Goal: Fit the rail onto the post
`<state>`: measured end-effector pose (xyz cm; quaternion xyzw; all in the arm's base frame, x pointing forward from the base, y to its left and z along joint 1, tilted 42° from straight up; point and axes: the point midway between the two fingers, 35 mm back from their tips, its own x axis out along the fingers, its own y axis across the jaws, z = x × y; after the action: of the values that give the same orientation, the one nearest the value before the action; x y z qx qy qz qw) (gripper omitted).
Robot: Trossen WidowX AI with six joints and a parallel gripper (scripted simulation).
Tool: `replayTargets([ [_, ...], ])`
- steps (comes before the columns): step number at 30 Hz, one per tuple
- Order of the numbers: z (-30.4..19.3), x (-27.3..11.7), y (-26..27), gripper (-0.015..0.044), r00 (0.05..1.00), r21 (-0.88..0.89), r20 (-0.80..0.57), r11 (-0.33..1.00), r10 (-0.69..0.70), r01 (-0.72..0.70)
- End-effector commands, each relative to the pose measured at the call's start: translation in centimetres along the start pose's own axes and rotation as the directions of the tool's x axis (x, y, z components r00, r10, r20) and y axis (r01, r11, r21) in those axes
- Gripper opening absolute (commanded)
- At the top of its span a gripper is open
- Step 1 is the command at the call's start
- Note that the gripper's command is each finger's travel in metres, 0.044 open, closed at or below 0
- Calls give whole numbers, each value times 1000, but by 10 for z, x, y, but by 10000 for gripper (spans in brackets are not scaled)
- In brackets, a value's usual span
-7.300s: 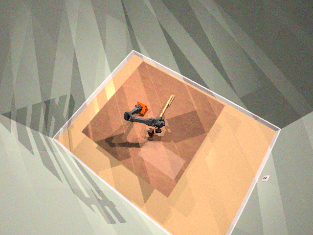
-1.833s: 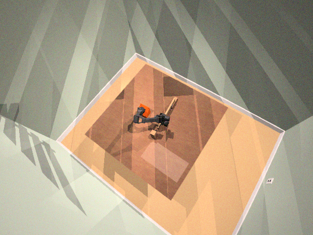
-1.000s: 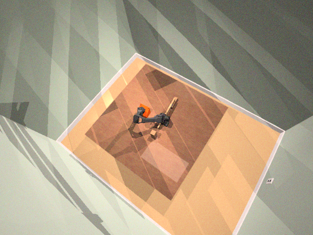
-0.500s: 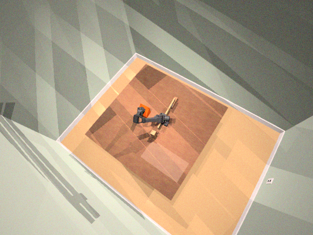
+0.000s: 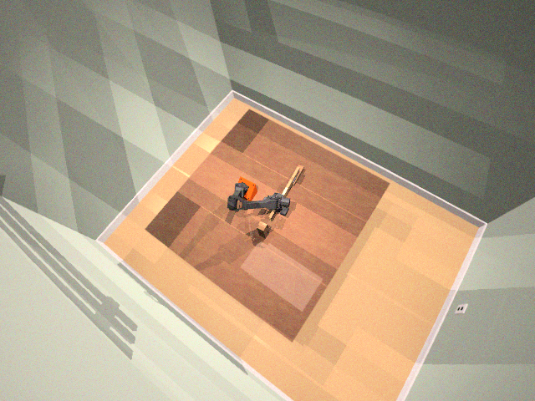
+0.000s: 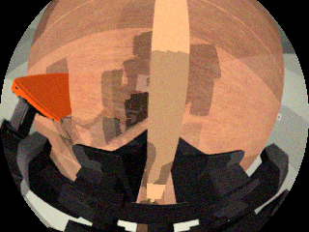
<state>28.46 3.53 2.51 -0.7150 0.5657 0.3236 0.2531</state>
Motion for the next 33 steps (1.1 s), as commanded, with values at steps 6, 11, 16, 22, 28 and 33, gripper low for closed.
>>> replayTargets([
  [6, -1, 0, 0, 0, 1000, -1, 4, 1000, -2, 2],
  [11, -3, -1, 0, 0, 1000, -1, 4, 1000, -2, 2],
  [16, -4, -1, 0, 0, 1000, -1, 4, 1000, -2, 2],
  [22, -6, -2, 0, 0, 1000, -1, 4, 1000, -2, 2],
  [28, -8, -2, 0, 0, 1000, -1, 4, 1000, -2, 2],
  [33, -9, -3, 0, 0, 1000, -1, 4, 1000, -2, 2],
])
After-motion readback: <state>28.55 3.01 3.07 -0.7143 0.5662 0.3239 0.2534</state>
